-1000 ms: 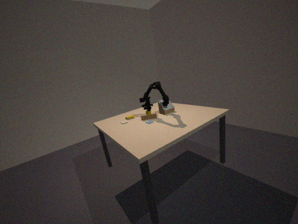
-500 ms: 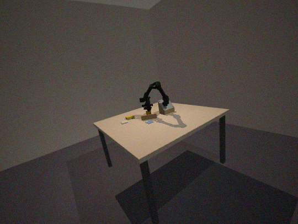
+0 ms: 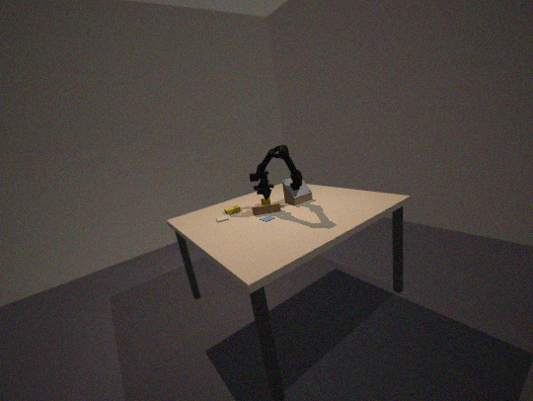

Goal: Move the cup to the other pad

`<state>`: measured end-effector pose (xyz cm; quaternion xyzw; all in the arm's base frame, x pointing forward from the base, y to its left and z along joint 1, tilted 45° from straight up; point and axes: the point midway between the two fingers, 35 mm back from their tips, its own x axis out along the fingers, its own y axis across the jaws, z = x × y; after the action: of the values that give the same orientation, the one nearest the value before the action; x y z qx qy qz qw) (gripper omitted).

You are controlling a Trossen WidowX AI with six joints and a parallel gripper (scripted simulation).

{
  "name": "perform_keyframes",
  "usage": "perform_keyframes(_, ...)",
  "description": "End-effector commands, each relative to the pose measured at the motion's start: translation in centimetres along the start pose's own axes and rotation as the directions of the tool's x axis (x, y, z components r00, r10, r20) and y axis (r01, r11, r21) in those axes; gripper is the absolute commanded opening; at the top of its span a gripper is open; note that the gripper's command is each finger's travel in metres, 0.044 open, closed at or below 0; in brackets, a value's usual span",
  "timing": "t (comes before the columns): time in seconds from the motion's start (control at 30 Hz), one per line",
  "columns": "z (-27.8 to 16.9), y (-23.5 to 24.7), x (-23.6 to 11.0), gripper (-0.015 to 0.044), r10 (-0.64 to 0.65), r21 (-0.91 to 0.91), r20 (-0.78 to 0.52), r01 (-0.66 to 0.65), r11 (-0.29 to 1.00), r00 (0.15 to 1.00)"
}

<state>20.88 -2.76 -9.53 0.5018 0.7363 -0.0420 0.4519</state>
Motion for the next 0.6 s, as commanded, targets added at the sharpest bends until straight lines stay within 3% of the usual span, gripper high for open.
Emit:
perform_keyframes(0.0,0.3,0.1,-1.0,0.0146,-0.002,-0.009,0.015,0.002,1.000,1.000)
perform_keyframes(0.57,-0.3,-0.1,-3.6,0.0146,0.001,-0.005,0.011,-0.001,1.000,1.000)
